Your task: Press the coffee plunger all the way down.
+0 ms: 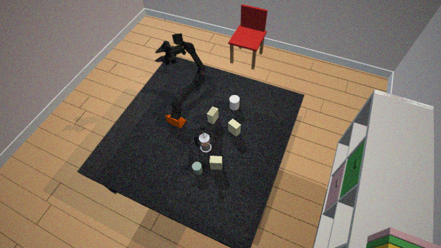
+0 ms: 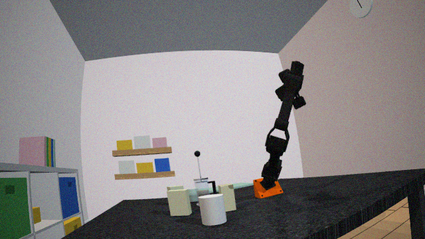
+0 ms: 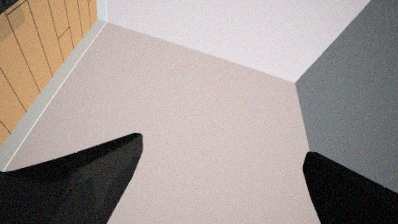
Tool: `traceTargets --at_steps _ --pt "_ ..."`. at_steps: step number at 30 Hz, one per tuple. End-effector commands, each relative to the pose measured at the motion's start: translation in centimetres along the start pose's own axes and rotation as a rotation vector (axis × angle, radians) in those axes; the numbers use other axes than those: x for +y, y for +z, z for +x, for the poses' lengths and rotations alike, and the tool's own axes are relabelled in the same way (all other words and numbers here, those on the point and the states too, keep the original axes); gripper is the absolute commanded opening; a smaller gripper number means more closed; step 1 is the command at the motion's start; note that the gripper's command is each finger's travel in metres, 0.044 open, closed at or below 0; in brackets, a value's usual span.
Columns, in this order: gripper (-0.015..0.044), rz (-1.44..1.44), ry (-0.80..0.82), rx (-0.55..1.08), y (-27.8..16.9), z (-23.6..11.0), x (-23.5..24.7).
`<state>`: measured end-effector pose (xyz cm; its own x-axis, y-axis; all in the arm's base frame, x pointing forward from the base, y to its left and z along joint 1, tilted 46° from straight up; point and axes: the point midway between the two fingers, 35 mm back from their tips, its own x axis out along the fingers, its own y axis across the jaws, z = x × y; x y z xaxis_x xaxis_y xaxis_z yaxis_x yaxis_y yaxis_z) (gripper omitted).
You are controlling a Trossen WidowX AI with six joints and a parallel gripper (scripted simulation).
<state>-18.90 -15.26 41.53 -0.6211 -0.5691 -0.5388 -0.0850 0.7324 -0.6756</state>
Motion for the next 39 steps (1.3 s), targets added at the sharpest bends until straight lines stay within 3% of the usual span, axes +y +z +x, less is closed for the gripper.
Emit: traceTargets --at_steps 1,10,14,21,25,30,35,39 --pt "0.0426 0.003 -0.001 -0.004 0.1 0.1 0.0" --pt "0.044 0.141 -0.051 -0.222 4.4 3.8 -2.6" --pt "0.044 0.275 -0.045 -0.43 9.2 6.5 -4.6" --pt "0.044 0.498 0.105 -0.739 18.2 9.0 -6.4" --pt "0.044 0.621 0.26 -0.938 24.8 9.1 -7.0" --pt "0.044 0.76 0.569 -1.134 33.3 7.8 -6.3" --pt "0.044 0.868 0.995 -1.239 41.3 4.9 -4.1" --pt "0.044 0.911 1.39 -1.212 46.7 1.6 -1.2"
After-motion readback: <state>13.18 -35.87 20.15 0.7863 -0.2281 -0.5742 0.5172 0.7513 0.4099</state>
